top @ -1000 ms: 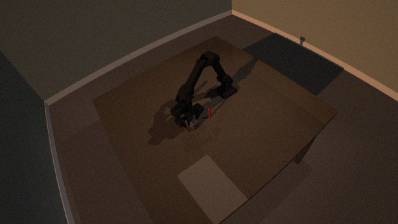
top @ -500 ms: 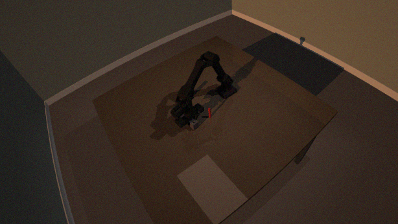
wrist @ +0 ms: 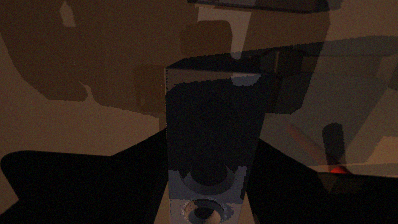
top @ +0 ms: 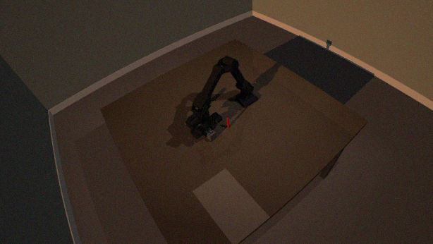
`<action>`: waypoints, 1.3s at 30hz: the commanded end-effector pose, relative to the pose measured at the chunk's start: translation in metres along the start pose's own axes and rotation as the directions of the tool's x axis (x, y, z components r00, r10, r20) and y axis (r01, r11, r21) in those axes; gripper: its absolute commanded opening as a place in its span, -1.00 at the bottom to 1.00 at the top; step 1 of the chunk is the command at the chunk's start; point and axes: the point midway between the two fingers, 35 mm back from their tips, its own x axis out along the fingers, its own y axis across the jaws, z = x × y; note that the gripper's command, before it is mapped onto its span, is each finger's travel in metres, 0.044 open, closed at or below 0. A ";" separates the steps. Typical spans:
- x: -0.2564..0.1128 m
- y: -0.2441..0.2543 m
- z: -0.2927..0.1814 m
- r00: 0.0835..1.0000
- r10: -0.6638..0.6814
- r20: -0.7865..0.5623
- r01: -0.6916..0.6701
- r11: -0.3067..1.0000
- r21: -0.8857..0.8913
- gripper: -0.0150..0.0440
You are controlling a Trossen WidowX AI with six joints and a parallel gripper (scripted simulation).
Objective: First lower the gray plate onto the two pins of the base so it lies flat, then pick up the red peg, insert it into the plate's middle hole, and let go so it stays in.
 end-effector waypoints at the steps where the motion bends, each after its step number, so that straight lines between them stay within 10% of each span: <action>1: -0.010 0.002 0.000 1.000 0.006 0.003 -0.006 1.000 0.005 -0.49; 39: -0.130 -0.010 -0.001 1.000 0.005 0.003 -0.005 1.000 0.005 -0.49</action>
